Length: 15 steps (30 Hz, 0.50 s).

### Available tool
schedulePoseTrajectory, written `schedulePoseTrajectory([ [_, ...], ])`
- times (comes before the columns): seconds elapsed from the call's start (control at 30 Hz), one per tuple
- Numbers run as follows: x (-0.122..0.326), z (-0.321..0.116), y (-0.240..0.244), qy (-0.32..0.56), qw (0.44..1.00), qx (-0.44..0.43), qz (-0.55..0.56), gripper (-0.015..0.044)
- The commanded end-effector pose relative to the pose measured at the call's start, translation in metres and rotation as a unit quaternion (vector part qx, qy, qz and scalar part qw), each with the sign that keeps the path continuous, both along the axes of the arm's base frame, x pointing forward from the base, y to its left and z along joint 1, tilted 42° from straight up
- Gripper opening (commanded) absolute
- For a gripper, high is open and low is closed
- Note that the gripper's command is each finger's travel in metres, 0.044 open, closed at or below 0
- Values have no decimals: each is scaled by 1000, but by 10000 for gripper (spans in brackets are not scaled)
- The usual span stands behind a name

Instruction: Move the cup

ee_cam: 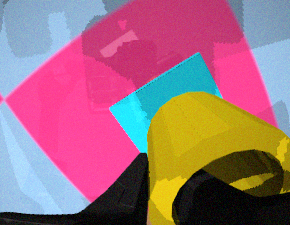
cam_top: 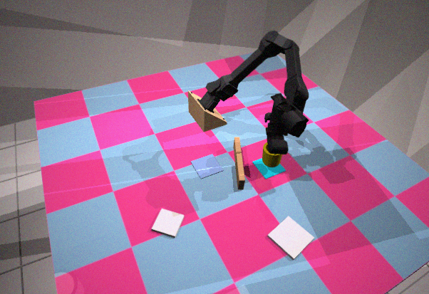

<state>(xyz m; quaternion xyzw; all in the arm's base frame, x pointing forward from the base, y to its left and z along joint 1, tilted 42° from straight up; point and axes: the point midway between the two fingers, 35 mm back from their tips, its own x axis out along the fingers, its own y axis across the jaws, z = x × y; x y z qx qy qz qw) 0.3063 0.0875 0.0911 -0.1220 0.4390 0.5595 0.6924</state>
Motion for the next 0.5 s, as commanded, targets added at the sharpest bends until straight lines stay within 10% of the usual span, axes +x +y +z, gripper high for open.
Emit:
schedulePoseTrajectory([
  [0.0,-2,-6,5,5,1000,3,-2,0],
  [0.47,-4,-17,16,5,1000,4,-1,0],
])
